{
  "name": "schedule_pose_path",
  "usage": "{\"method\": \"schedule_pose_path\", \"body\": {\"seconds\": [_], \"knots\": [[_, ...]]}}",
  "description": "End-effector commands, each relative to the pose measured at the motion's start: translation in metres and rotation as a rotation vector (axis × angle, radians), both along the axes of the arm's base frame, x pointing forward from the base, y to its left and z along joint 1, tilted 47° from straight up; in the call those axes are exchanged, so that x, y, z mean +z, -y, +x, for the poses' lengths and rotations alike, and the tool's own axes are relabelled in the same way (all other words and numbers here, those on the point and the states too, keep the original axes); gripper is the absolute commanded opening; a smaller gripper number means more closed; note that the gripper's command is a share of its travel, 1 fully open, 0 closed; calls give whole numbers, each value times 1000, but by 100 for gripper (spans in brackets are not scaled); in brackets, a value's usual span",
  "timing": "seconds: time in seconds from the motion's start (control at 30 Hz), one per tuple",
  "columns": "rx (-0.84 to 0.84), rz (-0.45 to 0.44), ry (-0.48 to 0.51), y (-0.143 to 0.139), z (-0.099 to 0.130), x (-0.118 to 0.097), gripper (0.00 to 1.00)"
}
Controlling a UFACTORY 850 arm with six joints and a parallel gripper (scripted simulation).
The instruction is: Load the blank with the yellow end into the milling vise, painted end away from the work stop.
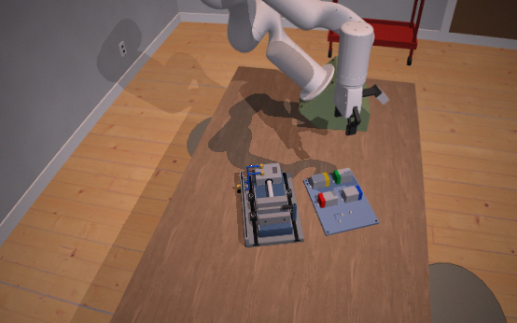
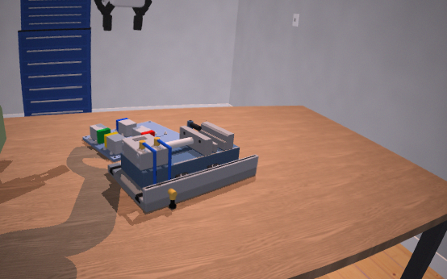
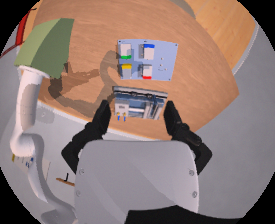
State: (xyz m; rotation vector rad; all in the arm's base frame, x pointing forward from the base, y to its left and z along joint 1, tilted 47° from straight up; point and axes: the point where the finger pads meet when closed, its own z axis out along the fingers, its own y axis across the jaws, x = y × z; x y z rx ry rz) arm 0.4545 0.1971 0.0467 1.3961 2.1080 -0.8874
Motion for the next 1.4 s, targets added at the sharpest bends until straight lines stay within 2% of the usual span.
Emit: {"method": "schedule_pose_path", "body": {"seconds": [0.0, 0.57, 0.9, 1.37], "knots": [[1, 1, 1, -1, 1, 0, 100], [1, 1, 1, 2, 1, -1, 100], [159, -4, -165, 5, 1, -3, 100], [166, -5, -172, 5, 1, -3, 100]]}}
